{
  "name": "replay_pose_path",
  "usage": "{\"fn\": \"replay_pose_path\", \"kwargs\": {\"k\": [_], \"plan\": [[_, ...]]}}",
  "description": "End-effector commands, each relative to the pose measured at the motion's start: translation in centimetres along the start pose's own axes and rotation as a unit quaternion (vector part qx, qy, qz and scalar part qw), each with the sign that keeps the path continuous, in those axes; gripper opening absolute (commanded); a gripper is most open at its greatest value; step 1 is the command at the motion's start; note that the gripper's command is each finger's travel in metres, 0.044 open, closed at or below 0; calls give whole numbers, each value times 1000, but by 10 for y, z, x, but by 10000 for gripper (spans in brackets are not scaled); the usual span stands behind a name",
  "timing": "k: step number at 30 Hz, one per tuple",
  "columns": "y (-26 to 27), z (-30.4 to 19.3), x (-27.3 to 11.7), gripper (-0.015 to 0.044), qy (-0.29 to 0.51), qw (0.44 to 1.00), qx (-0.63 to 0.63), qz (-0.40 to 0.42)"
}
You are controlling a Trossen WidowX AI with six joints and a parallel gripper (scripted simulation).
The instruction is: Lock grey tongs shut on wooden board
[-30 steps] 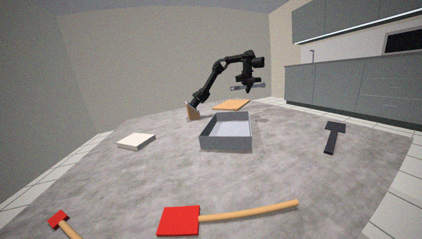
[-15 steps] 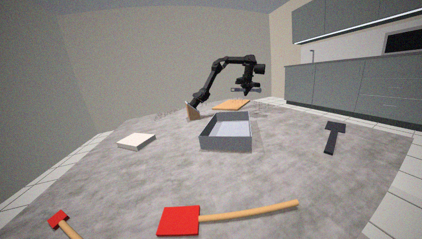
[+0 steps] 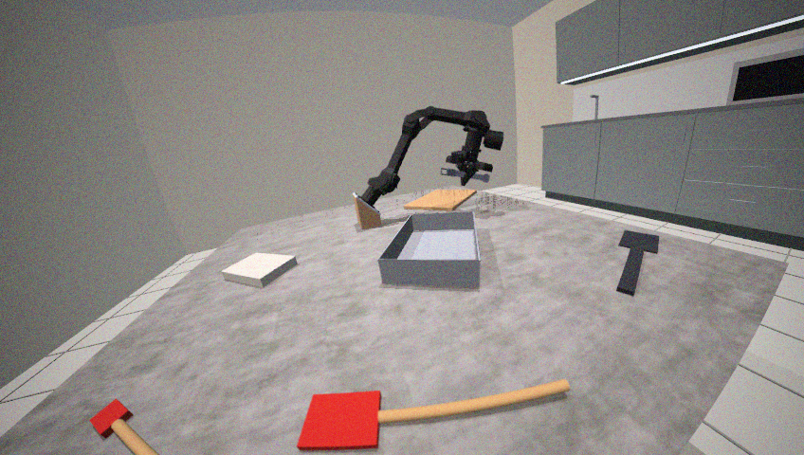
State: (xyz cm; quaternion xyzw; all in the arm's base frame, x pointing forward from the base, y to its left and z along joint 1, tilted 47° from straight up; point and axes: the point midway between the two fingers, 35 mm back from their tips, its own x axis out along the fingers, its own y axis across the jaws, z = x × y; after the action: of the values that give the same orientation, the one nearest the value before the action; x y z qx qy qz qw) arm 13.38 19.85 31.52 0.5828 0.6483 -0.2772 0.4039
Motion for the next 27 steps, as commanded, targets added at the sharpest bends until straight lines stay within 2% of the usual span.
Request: {"fn": "replay_pose_path", "kwargs": {"k": [1,27], "plan": [[-7,-5,2,-150,-11,1000,-14,1],[-64,-35,11,-150,-60,992,-111,13]]}}
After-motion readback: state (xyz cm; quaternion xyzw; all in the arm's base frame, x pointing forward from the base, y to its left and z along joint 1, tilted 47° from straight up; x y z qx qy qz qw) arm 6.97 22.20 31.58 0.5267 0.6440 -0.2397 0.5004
